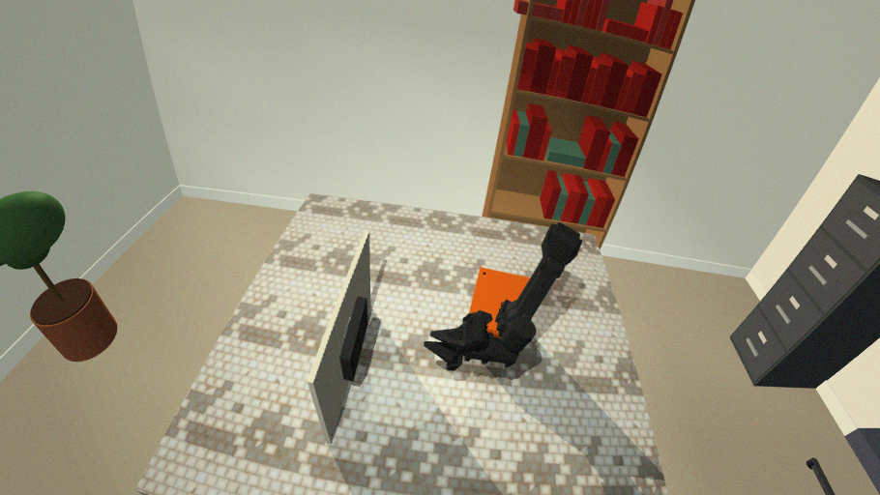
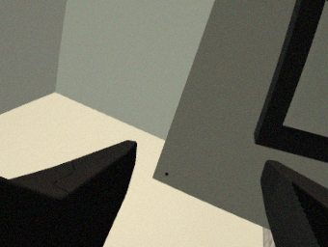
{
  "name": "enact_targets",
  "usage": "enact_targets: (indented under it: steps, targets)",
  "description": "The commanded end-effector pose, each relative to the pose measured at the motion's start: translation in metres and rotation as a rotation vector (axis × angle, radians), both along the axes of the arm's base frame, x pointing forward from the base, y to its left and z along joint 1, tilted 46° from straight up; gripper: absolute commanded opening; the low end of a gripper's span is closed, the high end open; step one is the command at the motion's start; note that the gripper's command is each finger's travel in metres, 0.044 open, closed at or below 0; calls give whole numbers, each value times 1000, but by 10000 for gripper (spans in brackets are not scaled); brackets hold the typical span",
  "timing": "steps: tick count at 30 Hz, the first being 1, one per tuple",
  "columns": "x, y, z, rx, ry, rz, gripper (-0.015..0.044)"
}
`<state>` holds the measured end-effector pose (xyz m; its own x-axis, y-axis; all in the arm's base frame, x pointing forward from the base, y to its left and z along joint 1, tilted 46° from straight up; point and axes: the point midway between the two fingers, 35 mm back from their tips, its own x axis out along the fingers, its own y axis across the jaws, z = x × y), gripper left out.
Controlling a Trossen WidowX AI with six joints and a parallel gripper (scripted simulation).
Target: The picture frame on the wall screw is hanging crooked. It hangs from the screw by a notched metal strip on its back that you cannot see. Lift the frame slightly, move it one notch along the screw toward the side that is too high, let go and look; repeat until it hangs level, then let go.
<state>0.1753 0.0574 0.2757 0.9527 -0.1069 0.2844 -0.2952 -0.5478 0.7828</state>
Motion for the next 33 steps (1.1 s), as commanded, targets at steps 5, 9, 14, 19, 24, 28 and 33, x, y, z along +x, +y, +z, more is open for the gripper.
enact_targets:
  steps: [5, 9, 14, 19, 24, 28, 33]
  targets:
    - [60, 5, -48, 65, 193, 69, 260]
    - [57, 4, -49, 65, 193, 69, 260]
    - [57, 4, -49, 65, 193, 69, 260]
    - [63, 5, -47, 65, 192, 69, 260]
    - [92, 7, -41, 63, 189, 69, 260]
    - [124, 3, -40, 62, 189, 69, 260]
    - [137, 1, -42, 62, 189, 69, 260]
